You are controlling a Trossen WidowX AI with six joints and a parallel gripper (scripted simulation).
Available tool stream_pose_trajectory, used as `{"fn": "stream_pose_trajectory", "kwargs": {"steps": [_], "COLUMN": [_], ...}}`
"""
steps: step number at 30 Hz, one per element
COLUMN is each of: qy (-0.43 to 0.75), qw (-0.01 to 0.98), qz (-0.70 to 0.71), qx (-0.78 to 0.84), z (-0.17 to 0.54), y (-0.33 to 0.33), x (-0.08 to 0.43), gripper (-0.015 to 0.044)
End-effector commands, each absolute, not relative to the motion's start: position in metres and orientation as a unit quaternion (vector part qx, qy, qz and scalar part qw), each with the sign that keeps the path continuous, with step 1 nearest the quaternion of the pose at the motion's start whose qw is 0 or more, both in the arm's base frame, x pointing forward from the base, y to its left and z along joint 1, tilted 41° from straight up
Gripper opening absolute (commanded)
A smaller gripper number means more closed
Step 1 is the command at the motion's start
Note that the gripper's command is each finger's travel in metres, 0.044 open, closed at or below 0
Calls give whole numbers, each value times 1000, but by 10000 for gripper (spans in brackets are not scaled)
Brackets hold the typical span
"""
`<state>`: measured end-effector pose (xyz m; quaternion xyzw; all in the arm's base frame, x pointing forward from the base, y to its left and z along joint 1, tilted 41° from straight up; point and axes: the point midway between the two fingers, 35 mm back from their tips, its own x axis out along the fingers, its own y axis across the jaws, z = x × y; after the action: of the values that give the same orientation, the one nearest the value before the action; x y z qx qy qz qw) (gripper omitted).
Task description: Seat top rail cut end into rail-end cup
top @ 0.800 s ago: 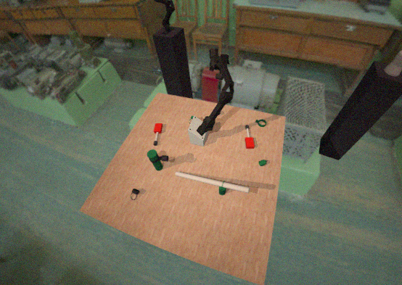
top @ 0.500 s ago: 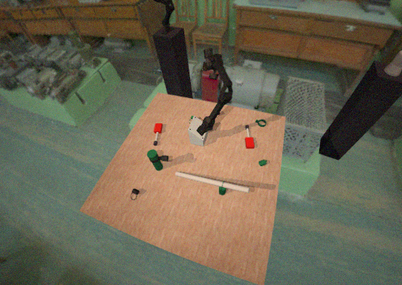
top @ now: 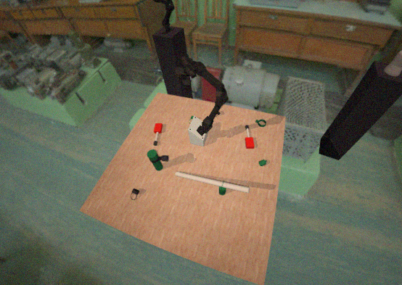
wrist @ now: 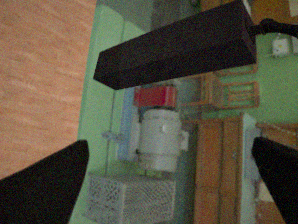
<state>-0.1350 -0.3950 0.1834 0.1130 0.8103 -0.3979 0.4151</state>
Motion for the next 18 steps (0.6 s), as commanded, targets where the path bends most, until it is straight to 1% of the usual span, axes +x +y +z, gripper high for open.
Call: {"fn": "stream_pose_trajectory", "kwargs": {"steps": [1,5,9,18], "qy": [770,733,695,613], "qw": [506,583,651,768], "qz": [-377,-342,-295,-153], "qx": [90,77,77,104], "z": [164,148,133,110], "y": [-406,-405,-391,-316], "x": [-62,7,75,212], "gripper": [440,440,440,440]}}
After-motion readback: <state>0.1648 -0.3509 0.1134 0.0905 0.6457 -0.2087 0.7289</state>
